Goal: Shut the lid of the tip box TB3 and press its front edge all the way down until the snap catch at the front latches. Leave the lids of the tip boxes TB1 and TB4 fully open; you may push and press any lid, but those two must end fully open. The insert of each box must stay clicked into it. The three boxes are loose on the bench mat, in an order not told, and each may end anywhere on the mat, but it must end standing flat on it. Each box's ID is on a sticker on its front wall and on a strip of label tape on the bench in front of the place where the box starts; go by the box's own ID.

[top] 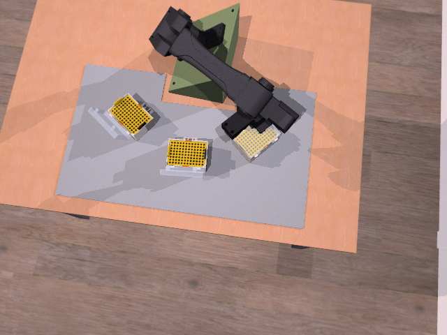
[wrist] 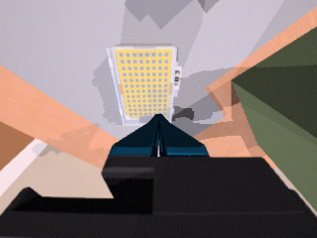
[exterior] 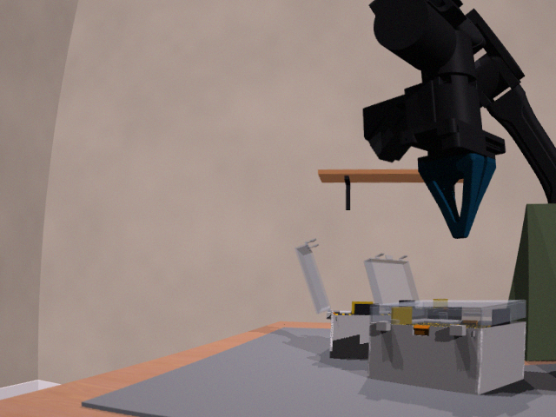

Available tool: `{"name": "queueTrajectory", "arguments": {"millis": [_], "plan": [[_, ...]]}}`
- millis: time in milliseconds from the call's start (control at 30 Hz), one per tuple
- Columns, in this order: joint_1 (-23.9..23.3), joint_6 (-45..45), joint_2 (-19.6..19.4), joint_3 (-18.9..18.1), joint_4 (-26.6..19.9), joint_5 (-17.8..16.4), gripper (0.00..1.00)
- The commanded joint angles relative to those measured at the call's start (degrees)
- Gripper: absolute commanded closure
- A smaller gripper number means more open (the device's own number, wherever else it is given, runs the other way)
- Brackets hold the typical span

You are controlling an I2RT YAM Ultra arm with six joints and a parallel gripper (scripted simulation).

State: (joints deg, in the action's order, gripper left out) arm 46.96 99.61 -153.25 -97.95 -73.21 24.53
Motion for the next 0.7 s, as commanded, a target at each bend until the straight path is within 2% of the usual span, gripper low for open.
{"name": "queueTrajectory", "arguments": {"millis": [0, 333, 667], "plan": [[0.1, -0.3, 1.2, 1.4, 2.6, 0.5, 1.0], [-0.9, -1.2, 4.1, 10.1, 8.8, 1.1, 1.0], [-0.9, -1.2, 4.1, 10.1, 8.8, 1.1, 1.0]]}}
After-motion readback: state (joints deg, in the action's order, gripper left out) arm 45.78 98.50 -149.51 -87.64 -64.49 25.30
